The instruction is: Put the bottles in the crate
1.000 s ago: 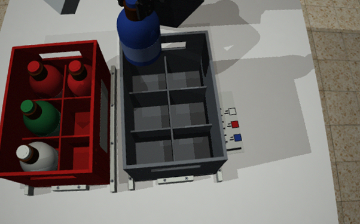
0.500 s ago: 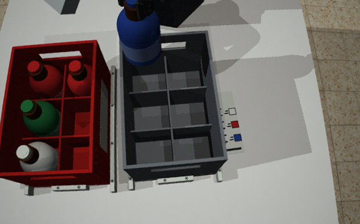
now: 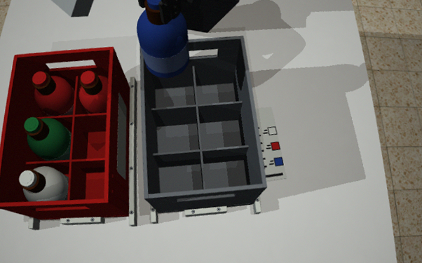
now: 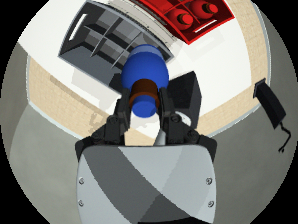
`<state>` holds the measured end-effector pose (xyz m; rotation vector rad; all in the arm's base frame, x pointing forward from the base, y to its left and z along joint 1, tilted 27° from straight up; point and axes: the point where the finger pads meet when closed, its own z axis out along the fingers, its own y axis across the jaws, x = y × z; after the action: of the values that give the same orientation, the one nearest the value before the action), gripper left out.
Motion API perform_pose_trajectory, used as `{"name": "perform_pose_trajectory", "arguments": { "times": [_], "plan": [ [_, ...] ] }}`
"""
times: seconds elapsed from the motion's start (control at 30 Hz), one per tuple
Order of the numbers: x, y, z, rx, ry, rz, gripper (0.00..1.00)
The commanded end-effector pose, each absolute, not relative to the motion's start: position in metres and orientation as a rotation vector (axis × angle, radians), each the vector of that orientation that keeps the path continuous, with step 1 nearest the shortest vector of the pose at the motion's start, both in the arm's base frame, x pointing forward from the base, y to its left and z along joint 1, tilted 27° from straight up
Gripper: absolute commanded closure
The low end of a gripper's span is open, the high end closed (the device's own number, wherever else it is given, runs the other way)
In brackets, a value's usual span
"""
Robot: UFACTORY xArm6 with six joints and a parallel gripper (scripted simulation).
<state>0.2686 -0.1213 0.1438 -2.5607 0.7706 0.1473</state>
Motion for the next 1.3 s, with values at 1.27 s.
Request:
{"name": "perform_pose_trajectory", "arguments": {
  "times": [1.27],
  "plan": [
    [0.271, -0.109, 0.118, -2.563, 0.771, 0.142, 1.00]
  ]
}}
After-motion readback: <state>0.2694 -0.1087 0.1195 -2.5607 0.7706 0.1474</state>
